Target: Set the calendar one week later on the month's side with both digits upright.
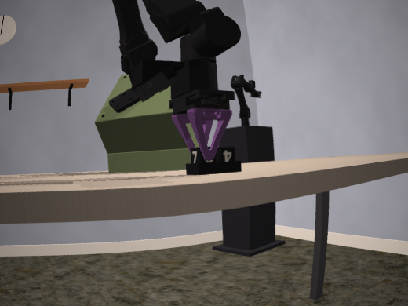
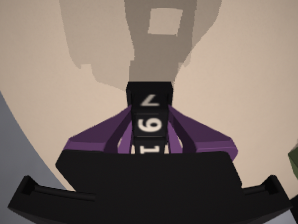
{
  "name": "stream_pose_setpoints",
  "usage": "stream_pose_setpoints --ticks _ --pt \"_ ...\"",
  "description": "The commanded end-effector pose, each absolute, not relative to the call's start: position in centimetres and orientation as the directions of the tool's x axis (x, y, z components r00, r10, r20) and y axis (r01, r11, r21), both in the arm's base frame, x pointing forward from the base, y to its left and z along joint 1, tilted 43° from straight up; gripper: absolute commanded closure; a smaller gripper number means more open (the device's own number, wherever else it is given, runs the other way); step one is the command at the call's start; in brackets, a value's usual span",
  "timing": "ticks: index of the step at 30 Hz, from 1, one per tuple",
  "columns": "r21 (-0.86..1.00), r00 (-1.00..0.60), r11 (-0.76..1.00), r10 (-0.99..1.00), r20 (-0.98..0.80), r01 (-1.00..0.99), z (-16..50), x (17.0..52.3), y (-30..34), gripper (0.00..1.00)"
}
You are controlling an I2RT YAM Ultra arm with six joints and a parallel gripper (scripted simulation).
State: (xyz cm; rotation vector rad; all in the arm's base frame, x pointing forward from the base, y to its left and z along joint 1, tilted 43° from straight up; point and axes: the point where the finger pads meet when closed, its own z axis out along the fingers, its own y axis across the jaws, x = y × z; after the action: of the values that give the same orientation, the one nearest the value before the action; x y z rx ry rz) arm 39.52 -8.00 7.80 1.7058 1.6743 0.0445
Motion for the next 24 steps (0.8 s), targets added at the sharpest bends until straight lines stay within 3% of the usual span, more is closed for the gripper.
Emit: stream_pose_setpoints --ticks 1,15,24 --pt "0.517 0.152 0.121 0.878 -0.454 0.847 8.08 39.65 -7.89 0.74" --pt "0.517 0.152 0.121 0.878 -0.454 0.847 8.08 39.65 -7.89 0.74" --pt "0.517 0.152 0.121 0.878 -0.454 0.847 8.08 39.65 -7.89 0.63"
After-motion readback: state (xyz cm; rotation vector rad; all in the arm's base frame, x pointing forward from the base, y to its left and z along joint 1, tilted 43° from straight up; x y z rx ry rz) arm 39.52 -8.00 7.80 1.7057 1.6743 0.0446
